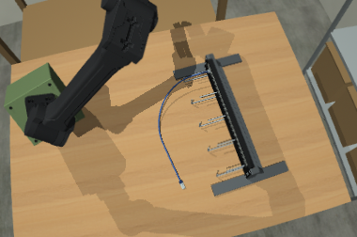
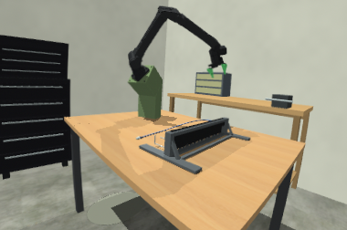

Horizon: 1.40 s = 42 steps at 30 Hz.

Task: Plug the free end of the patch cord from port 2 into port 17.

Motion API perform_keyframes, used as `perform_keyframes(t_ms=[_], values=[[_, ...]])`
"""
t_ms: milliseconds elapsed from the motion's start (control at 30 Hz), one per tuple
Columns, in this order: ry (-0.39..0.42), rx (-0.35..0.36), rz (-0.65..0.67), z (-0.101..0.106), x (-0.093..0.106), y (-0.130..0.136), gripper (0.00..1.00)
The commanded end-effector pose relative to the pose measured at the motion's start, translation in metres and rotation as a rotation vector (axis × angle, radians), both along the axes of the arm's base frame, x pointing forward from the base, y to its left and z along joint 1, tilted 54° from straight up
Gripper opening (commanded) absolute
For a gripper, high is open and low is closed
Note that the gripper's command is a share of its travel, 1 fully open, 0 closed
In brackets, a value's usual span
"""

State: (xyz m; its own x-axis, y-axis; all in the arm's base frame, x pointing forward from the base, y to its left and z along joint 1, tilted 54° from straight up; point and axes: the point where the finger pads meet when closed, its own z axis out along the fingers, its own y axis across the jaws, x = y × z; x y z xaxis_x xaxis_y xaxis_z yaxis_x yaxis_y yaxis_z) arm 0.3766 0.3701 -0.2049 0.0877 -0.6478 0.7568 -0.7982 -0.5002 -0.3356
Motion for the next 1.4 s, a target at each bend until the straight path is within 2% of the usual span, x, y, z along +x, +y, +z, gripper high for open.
perform_keyframes(t_ms=[0, 533, 567, 600, 1033, 1100, 1133, 1367], values=[[-0.005, 0.009, 0.006, 0.003, 0.000, 0.006, 1.00], [-0.005, 0.009, 0.006, 0.003, 0.000, 0.006, 1.00], [-0.023, 0.041, 0.009, 0.010, 0.005, 0.020, 1.00], [-0.025, 0.044, 0.005, 0.011, 0.006, 0.019, 1.00], [-0.134, 0.214, -0.212, 0.047, 0.054, -0.031, 1.00], [-0.134, 0.214, -0.212, 0.047, 0.054, -0.031, 1.00], [-0.166, 0.257, -0.267, 0.056, 0.065, -0.044, 1.00], [-0.257, 0.371, -0.417, 0.080, 0.093, -0.082, 1.00]])
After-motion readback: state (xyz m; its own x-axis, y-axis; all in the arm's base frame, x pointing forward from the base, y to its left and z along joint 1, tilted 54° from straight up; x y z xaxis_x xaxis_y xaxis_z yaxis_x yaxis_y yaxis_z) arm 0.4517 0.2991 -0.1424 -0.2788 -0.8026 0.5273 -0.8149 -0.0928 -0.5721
